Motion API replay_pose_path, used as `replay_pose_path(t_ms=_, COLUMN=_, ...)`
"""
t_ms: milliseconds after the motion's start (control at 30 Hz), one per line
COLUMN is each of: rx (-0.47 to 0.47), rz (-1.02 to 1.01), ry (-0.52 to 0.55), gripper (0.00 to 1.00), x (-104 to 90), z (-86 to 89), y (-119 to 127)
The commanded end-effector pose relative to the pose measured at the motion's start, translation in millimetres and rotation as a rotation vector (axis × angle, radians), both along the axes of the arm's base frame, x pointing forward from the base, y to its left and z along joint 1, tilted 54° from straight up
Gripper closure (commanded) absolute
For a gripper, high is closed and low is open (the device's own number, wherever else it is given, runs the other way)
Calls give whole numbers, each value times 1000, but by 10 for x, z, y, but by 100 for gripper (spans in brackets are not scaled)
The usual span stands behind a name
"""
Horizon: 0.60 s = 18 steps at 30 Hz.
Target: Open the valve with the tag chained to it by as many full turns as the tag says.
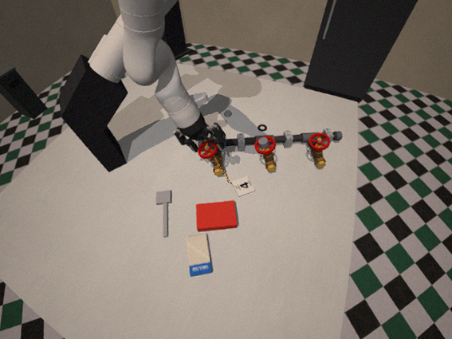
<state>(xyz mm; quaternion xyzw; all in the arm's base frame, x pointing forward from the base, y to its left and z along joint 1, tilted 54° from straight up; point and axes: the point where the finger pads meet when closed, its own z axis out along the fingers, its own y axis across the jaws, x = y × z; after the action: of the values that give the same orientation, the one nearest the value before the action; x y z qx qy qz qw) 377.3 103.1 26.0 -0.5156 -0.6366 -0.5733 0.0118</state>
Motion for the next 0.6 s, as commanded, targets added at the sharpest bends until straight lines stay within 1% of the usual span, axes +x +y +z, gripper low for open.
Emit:
replay_pose_path(t_ms=0, rx=27, rz=-19, ry=39, gripper=0, x=11, z=-19, y=-19)
replay_pose_path(t_ms=200, rx=56, rz=-35, ry=75, gripper=0, x=8, z=-18, y=-18)
replay_pose_path(t_ms=567, rx=73, rz=-45, ry=97, gripper=0, x=6, z=-17, y=-16)
